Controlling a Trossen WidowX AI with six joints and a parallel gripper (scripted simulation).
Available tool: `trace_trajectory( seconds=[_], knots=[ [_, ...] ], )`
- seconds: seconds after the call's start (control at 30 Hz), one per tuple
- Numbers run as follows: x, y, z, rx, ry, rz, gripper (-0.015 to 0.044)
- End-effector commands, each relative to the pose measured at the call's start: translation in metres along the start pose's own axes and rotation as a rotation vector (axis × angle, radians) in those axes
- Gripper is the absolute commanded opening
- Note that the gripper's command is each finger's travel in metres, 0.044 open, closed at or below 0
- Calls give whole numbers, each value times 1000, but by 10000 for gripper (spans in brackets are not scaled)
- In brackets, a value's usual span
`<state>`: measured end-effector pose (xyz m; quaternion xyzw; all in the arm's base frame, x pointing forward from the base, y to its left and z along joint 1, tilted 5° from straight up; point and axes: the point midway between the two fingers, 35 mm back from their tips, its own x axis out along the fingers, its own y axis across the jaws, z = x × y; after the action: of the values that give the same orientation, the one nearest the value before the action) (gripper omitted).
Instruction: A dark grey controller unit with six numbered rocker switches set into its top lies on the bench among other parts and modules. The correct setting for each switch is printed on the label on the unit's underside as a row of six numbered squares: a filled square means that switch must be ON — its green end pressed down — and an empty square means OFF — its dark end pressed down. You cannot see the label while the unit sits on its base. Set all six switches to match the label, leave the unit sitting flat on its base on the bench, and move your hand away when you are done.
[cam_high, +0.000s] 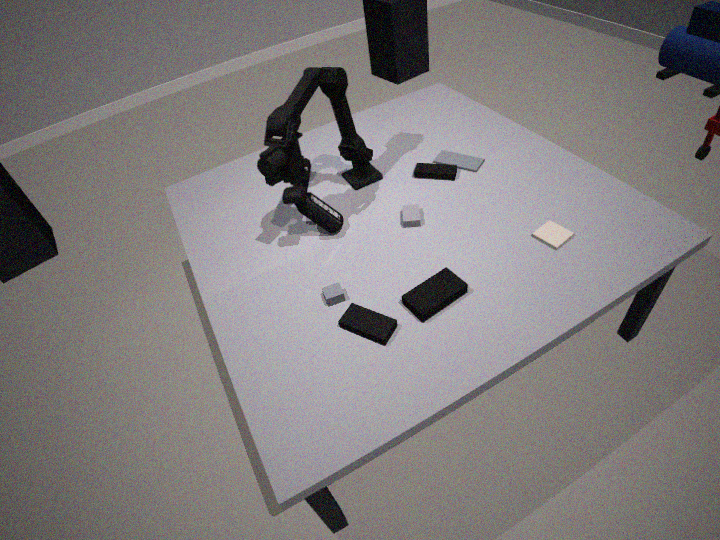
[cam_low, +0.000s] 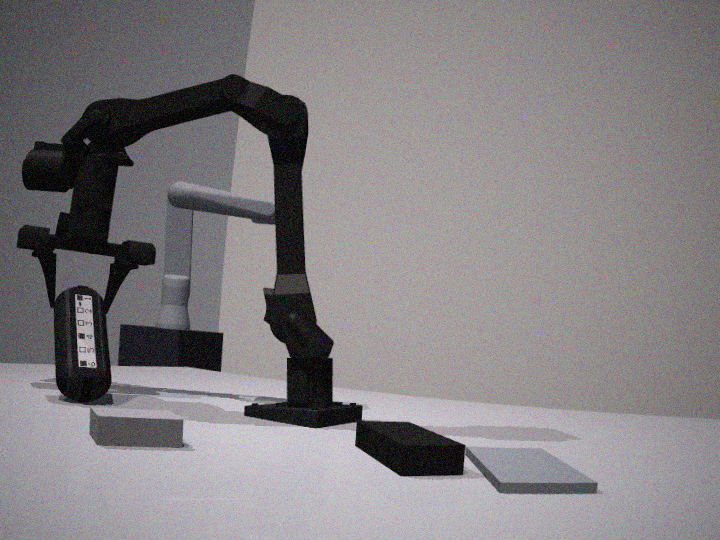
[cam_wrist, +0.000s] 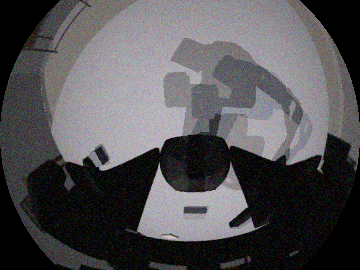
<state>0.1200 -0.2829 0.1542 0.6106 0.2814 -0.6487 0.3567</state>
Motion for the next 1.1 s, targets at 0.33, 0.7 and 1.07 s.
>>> trace_trajectory(
  seconds=[0.33,0.7,1.07],
  knots=[
    [11,0,6,-10,13,-14,338],
    [17,0,12,-10,12,-14,338],
    [23,0,18,-10,12,-14,338]
  ],
)
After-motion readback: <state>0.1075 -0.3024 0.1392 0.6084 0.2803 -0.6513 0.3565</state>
